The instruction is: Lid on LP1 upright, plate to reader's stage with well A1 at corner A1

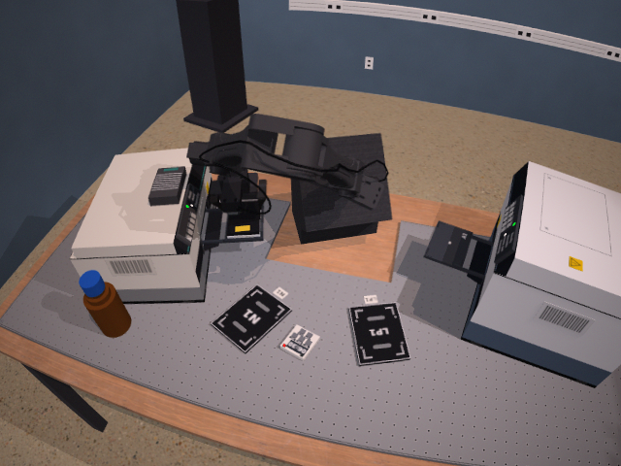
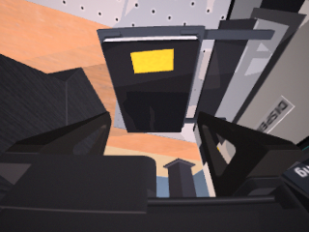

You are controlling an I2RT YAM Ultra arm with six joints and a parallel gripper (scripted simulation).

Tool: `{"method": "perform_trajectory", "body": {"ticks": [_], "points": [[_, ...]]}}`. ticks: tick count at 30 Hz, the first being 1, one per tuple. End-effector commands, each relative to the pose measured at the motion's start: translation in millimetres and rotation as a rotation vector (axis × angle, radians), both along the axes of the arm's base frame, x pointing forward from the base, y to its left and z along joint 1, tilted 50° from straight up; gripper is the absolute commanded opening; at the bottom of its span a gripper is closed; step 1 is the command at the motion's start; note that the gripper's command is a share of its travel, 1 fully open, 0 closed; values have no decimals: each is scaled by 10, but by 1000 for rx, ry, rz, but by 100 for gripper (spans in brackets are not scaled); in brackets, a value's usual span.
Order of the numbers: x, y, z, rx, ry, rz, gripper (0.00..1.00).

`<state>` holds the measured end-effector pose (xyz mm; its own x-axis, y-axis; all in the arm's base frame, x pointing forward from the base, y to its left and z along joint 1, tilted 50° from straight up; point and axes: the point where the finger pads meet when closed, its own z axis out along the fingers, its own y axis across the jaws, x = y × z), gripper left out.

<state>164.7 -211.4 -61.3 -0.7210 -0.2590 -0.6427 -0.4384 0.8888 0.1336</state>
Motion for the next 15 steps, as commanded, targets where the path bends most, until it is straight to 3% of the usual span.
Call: {"method": "perform_trajectory", "body": {"ticks": [1, 4, 13, 15], "points": [[-72, -90, 85, 13, -131, 11, 100], [-111, -98, 91, 42, -175, -26, 100], [-99, -155, 170, 6, -180, -21, 100], [-104, -52, 96, 37, -166, -17, 100]]}}
